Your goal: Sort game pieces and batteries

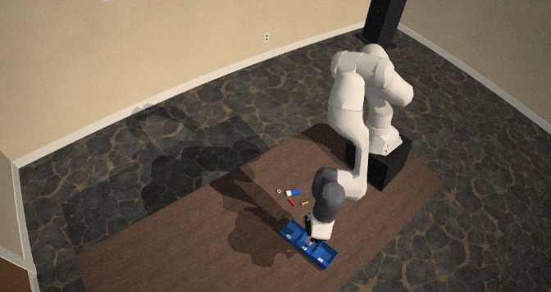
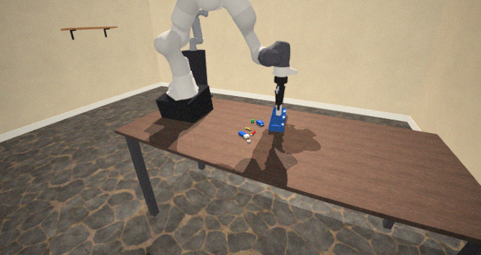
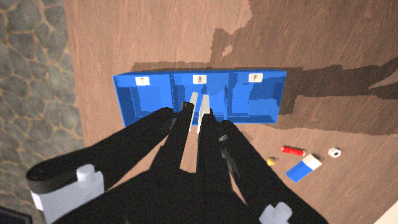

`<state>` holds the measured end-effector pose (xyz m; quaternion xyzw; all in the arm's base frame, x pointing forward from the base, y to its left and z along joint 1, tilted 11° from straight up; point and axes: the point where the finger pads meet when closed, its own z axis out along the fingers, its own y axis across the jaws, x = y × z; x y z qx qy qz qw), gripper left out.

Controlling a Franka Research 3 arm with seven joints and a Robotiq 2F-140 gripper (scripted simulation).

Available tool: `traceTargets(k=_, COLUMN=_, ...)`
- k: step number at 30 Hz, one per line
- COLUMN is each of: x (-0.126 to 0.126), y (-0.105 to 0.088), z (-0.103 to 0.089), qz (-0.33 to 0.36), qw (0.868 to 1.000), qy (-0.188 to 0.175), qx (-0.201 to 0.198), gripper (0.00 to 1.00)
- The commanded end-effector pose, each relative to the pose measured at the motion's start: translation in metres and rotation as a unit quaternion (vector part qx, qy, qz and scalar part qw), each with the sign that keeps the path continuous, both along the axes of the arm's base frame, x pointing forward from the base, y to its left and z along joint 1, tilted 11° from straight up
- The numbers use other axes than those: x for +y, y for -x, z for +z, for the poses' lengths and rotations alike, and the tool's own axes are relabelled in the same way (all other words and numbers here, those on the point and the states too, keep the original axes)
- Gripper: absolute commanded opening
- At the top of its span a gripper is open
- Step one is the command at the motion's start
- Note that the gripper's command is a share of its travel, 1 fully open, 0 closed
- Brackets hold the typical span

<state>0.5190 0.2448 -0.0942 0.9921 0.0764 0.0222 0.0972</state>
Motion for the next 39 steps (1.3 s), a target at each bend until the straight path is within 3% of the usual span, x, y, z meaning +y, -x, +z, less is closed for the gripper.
traceTargets(k=1, x=0.002, y=0.002, z=0.013, qz=0.002, qw=1.0, qy=0.001, qx=0.002, gripper=0.05)
traceTargets(k=5, x=0.005, y=0.003, z=0.028, qz=0.002, qw=1.0, qy=0.001, qx=0.002, gripper=0.05)
traceTargets(k=39, x=0.005, y=0.003, z=0.028, qz=0.002, qw=1.0, qy=0.001, qx=0.002, gripper=0.05)
